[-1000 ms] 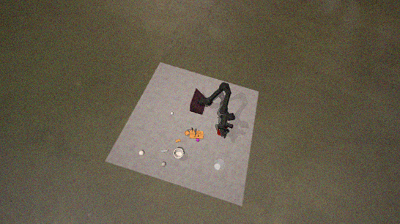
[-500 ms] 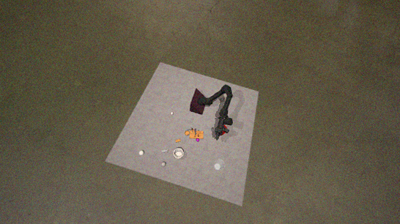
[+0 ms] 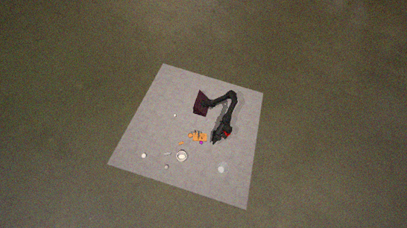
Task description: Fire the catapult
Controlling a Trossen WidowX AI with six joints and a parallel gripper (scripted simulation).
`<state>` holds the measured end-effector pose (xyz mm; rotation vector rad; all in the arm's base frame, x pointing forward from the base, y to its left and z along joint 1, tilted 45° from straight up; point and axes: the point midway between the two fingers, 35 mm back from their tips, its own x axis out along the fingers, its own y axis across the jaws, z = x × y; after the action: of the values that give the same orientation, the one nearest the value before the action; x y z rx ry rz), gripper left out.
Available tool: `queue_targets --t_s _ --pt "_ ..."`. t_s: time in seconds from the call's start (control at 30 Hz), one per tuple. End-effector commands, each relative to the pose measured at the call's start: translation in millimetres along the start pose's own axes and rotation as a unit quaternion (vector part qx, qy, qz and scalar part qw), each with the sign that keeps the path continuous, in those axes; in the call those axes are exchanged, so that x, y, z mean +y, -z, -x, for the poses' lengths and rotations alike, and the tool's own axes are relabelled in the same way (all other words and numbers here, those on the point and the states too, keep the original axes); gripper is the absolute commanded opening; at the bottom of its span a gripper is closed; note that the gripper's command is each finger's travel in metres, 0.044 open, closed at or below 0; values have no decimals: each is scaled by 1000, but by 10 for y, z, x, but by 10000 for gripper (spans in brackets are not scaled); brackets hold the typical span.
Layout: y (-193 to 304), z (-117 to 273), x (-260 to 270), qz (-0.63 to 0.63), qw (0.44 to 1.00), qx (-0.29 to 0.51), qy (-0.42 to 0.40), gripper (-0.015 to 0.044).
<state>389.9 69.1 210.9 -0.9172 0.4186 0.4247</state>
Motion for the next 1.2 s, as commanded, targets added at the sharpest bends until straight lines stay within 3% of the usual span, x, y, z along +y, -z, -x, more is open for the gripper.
queue_targets --t_s 0.0,0.57,0.9,1.17 --pt "140 -83 75 40 998 17 -51 440" --pt "773 -164 396 152 945 8 -290 440" --pt "1036 -8 494 156 896 -84 -407 440" --pt "1139 144 435 126 869 -181 -444 440"
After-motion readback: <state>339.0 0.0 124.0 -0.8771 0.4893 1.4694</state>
